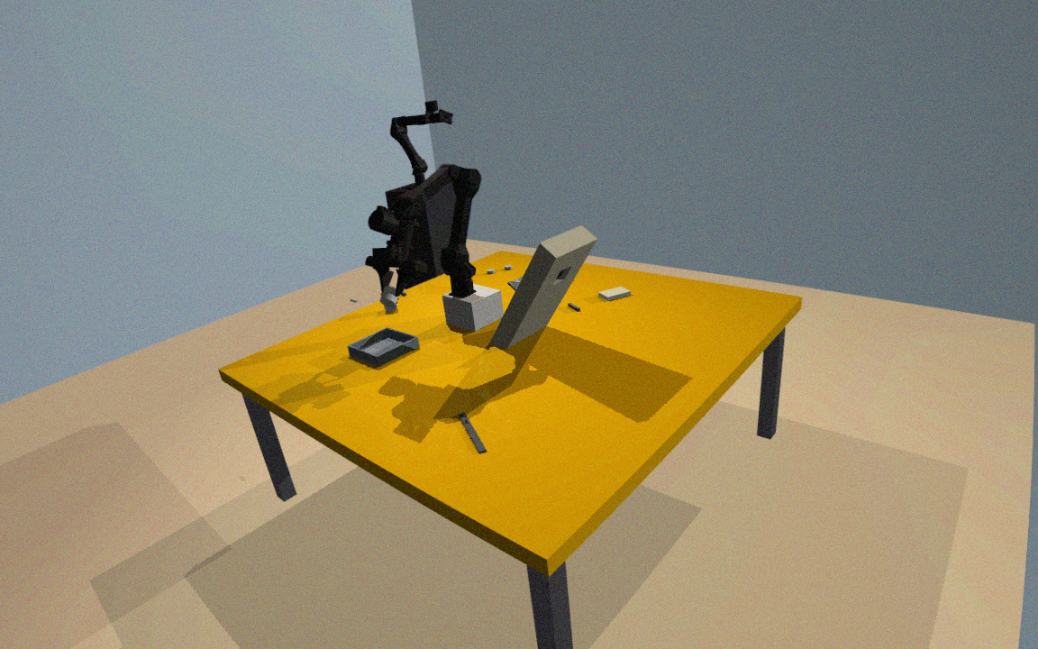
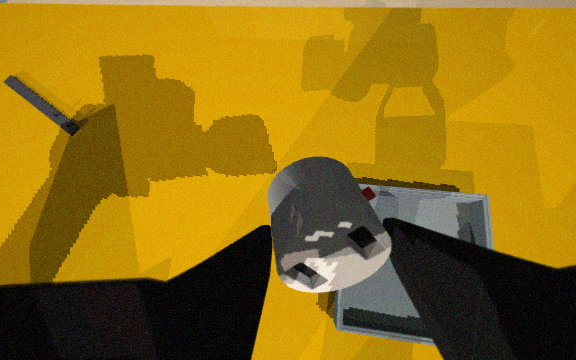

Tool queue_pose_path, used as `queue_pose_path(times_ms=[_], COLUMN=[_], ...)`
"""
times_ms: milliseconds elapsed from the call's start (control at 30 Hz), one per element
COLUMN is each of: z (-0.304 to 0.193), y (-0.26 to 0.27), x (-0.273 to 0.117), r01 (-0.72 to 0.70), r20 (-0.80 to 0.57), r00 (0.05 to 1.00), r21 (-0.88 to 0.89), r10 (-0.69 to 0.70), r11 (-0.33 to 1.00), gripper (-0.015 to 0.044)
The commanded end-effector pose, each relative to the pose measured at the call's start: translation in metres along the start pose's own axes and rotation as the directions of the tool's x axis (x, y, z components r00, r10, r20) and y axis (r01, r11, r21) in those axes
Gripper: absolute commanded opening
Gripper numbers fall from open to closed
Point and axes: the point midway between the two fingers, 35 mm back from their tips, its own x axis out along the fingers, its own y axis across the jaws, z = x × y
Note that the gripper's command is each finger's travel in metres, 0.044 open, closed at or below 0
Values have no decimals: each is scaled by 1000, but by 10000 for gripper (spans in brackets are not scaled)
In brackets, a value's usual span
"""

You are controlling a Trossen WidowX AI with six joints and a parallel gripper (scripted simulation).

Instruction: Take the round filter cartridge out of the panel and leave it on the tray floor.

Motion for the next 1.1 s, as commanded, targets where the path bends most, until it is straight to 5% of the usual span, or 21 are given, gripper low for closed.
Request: queue_pose_path(times_ms=[0, 500, 1067], z=[-9, -61, -85], y=[-20, -92, -97], x=[13, 51, 95], r01=[41, 180, 186], r20=[0, -28, -30], r00=[999, 983, 982], r21=[65, 297, 307], r10=[-41, -180, -186], r11=[997, 938, 933], gripper=[0, 0, 0])
